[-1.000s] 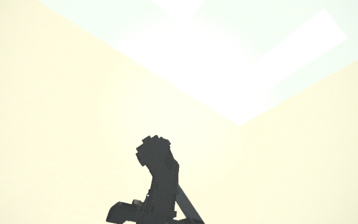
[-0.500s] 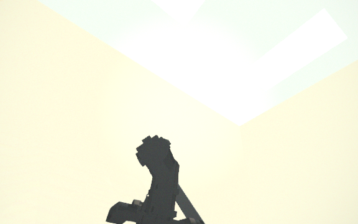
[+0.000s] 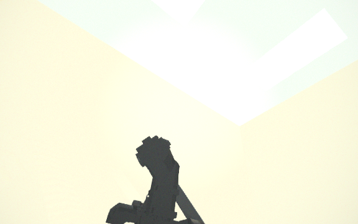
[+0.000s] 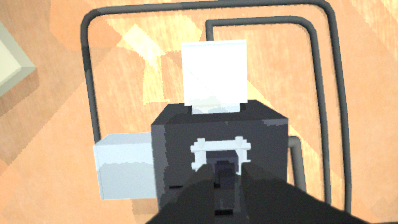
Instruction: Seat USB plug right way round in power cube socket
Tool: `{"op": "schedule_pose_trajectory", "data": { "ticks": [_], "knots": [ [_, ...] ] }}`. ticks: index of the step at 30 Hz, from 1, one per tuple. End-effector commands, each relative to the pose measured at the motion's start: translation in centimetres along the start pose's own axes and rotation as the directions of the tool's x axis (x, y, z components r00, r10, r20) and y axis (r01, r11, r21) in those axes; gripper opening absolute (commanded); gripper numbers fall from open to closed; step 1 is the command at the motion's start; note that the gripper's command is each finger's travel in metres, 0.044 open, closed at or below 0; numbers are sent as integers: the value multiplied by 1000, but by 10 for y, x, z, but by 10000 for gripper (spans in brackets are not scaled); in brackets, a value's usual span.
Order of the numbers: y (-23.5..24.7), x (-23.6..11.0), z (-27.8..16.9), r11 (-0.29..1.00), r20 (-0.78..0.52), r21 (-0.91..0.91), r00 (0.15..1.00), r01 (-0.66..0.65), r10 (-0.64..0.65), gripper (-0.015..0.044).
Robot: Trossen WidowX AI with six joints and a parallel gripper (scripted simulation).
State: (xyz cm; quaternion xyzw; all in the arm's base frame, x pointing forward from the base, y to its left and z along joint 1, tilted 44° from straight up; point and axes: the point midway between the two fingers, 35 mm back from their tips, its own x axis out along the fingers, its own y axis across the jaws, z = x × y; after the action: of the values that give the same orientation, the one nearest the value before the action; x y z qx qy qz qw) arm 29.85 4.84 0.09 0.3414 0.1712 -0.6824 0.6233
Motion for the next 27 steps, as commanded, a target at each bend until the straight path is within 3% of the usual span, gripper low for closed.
{"op": "schedule_pose_trajectory", "data": {
  "ticks": [1,27],
  "knots": [
    [0,-1,0,1000,-1,-1,1000,-1,1,95],
    [0,-11,0,1000,-1,-1,1000,-1,1,95]
  ]
}}
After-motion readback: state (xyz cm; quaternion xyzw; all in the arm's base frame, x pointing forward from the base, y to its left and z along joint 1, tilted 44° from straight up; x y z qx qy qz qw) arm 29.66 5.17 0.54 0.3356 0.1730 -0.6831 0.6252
